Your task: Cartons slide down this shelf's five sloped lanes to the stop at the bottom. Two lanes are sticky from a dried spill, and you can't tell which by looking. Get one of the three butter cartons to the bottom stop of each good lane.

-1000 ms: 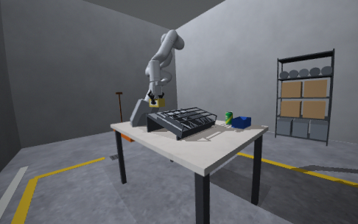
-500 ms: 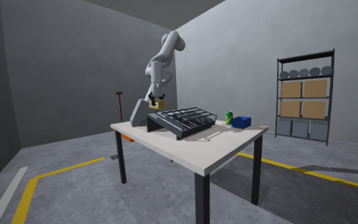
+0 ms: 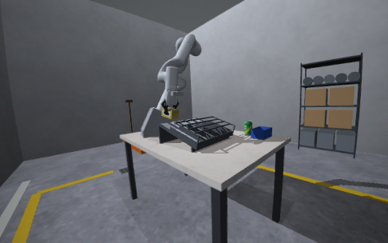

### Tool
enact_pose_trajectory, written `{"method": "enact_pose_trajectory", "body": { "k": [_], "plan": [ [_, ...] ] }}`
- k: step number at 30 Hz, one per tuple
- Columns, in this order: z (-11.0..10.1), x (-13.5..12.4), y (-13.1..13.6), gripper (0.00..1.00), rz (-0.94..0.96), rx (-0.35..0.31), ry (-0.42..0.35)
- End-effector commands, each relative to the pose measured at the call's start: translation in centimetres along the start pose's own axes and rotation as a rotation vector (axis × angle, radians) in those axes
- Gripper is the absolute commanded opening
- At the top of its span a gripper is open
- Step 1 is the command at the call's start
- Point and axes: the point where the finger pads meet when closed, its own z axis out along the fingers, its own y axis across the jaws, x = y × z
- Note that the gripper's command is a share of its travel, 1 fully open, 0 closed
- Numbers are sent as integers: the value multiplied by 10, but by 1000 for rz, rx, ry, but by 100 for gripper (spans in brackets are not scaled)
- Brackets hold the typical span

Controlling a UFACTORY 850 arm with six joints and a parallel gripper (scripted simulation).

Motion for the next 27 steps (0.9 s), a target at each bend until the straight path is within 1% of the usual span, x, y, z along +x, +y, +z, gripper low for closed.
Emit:
{"method": "enact_pose_trajectory", "body": {
  "k": [1, 5, 6, 22, 23, 27],
  "plan": [
    [-1, 1, 0, 0, 2, 2, -14],
    [-1, 1, 0, 0, 2, 2, -14],
    [-1, 1, 0, 0, 1, 3, -111],
    [-1, 1, 0, 0, 1, 3, -111],
    [29, -2, 0, 0, 1, 2, -106],
    [29, -2, 0, 0, 1, 2, -106]
  ]
}}
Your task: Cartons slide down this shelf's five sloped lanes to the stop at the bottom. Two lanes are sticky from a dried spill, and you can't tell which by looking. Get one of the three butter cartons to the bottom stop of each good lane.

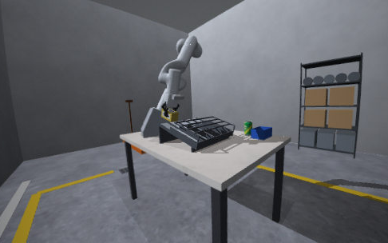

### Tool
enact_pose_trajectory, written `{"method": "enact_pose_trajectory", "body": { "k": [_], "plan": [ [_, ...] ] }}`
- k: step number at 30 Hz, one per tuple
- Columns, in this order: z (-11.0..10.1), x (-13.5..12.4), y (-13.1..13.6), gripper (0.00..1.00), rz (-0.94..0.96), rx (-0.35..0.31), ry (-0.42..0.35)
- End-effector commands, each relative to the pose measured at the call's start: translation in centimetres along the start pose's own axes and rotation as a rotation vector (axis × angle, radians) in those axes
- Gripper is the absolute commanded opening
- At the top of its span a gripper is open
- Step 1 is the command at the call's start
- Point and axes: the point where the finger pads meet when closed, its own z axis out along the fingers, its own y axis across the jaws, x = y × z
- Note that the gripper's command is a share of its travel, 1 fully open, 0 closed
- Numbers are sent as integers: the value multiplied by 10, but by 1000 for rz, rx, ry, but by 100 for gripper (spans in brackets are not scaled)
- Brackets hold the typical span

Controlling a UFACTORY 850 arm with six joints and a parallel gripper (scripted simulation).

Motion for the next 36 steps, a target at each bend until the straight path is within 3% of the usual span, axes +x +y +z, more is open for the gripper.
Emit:
{"method": "enact_pose_trajectory", "body": {
  "k": [1, 12, 13, 36],
  "plan": [
    [14, 1, 1, 0, -1, -1, 5],
    [14, 1, 1, 0, -1, -1, 5],
    [34, 1, 0, 0, -1, -2, 4],
    [34, 0, 0, 0, -1, -2, 4]
  ]
}}
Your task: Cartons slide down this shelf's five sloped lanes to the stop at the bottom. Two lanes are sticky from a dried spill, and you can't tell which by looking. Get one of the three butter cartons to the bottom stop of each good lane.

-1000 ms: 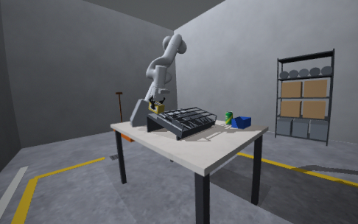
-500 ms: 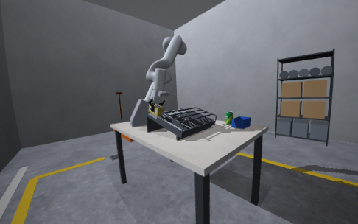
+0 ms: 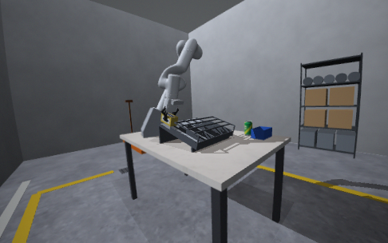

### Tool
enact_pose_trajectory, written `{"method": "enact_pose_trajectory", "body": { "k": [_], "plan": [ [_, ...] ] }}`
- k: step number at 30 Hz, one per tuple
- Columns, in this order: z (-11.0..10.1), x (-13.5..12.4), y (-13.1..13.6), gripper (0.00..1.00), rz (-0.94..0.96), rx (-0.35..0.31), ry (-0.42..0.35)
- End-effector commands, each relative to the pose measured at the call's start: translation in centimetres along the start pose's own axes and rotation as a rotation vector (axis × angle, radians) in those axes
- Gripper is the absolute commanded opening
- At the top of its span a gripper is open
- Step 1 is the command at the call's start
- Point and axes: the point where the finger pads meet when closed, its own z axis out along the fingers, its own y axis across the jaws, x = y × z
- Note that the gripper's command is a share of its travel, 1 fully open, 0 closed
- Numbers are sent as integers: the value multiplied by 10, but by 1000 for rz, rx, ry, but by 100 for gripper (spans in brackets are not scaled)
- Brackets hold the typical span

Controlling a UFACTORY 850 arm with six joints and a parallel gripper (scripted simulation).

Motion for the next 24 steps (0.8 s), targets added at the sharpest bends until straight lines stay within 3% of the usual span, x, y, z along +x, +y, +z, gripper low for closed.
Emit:
{"method": "enact_pose_trajectory", "body": {
  "k": [1, 24],
  "plan": [
    [-1, 0, 0, 0, 0, -1, 1],
    [2, 1, 1, 0, 0, -1, 1]
  ]
}}
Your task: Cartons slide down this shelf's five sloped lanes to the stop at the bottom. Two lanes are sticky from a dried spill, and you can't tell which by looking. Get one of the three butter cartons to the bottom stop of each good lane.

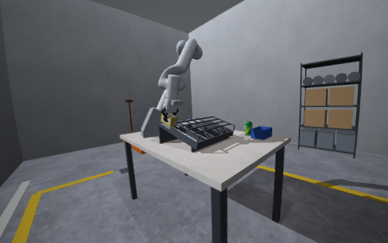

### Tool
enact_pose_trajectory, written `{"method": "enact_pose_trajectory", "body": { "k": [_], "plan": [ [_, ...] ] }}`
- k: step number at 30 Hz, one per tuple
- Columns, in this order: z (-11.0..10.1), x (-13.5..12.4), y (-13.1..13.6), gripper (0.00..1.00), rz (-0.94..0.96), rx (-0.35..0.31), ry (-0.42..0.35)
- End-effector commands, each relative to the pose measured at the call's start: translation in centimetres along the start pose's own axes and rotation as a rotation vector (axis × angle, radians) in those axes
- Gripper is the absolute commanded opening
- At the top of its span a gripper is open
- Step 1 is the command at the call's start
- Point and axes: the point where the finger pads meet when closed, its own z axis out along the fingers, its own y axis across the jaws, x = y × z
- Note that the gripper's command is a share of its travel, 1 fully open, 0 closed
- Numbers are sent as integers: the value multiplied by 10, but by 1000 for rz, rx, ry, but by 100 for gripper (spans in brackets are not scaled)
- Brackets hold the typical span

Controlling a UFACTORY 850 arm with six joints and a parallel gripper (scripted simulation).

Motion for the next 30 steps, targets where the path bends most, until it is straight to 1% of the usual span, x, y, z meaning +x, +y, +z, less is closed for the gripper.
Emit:
{"method": "enact_pose_trajectory", "body": {
  "k": [1, 4, 30],
  "plan": [
    [-1, 1, 0, 0, 0, -1, 1],
    [2, 1, 1, 0, 0, -1, 1],
    [4, 1, 1, 0, 0, -1, 1]
  ]
}}
